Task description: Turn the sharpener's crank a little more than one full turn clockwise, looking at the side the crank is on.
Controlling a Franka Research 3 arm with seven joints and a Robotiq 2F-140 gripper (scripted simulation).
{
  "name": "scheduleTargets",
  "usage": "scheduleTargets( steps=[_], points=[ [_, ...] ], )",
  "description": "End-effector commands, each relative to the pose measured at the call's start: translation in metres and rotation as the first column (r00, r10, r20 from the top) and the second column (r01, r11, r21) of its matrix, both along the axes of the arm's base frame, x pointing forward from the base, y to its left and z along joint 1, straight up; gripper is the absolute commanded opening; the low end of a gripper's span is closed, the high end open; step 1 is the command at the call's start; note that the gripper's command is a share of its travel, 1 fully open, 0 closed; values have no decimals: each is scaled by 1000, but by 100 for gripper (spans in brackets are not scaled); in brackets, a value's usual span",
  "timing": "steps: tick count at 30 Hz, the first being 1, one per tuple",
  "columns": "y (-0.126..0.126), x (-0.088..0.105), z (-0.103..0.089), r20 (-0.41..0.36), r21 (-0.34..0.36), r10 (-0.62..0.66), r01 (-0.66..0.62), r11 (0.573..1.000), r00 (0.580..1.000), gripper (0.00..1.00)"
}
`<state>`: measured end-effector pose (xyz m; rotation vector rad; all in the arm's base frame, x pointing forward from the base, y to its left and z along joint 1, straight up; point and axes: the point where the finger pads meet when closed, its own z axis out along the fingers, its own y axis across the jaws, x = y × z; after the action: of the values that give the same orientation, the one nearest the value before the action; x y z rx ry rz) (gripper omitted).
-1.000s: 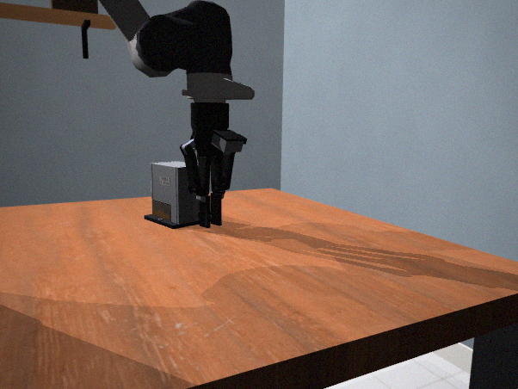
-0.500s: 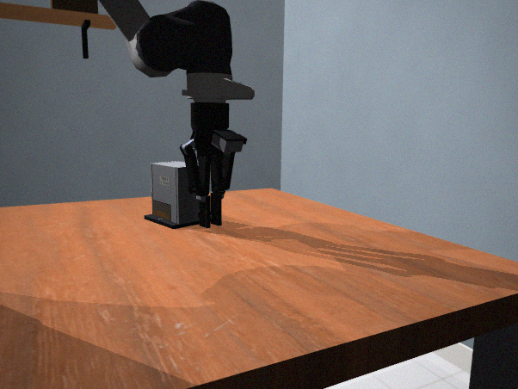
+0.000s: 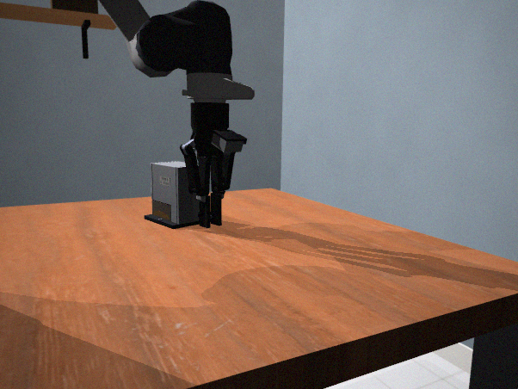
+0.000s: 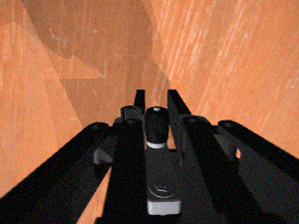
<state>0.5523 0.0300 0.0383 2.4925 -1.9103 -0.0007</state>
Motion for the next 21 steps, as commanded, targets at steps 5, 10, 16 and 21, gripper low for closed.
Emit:
scheduleTargets(
  steps=[5,10,16,21],
  points=[
    [0,0,-1,1,1,3,-3,1000,1000,10],
    [-1,-2,-1,1,1,3,-3,1000,1000,10],
    [-2,-7,0,1,1,3,-3,1000,1000,10],
    [-4,-13,1,1,1,3,-3,1000,1000,10]
  ],
)
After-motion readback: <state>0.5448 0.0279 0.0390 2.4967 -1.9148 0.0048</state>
